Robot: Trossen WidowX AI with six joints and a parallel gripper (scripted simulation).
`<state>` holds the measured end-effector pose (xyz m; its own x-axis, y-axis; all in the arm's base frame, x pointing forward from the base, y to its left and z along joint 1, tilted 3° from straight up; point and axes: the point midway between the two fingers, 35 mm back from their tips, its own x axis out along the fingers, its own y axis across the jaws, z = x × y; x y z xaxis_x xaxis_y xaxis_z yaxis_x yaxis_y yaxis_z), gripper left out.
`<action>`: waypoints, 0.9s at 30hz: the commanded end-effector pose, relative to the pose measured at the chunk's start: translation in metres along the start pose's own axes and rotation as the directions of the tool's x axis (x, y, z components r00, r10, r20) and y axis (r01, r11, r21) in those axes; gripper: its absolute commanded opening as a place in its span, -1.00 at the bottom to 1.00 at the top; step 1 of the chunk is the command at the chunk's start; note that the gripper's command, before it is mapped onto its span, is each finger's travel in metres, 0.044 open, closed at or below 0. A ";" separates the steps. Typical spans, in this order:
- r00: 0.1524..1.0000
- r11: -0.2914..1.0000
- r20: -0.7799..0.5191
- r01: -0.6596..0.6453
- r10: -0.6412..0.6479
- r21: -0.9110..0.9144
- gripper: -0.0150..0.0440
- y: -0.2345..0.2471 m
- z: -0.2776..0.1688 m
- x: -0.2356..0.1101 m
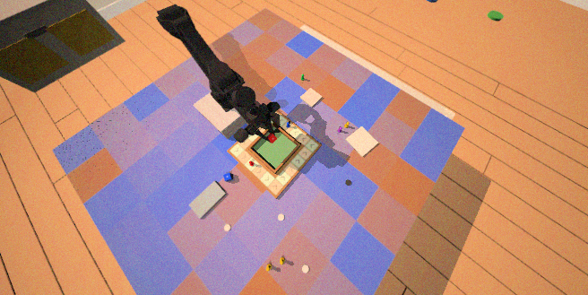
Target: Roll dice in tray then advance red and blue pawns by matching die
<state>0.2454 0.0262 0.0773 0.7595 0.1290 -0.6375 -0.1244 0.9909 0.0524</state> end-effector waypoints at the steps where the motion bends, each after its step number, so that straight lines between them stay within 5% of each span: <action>1: 1.000 1.000 0.000 0.000 0.000 0.000 -0.49 0.000 0.000 0.000; 3: 1.000 1.000 0.000 0.000 0.000 0.000 -0.49 0.000 0.000 0.000; 20: 1.000 1.000 0.006 -0.005 0.005 0.002 1.00 0.000 0.030 -0.027; 27: 0.964 1.000 -0.266 -0.004 0.006 0.008 1.00 0.000 0.026 -0.012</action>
<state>0.2484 0.0246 0.1106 0.6632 0.1286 -0.7373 -0.1211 0.9906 0.0638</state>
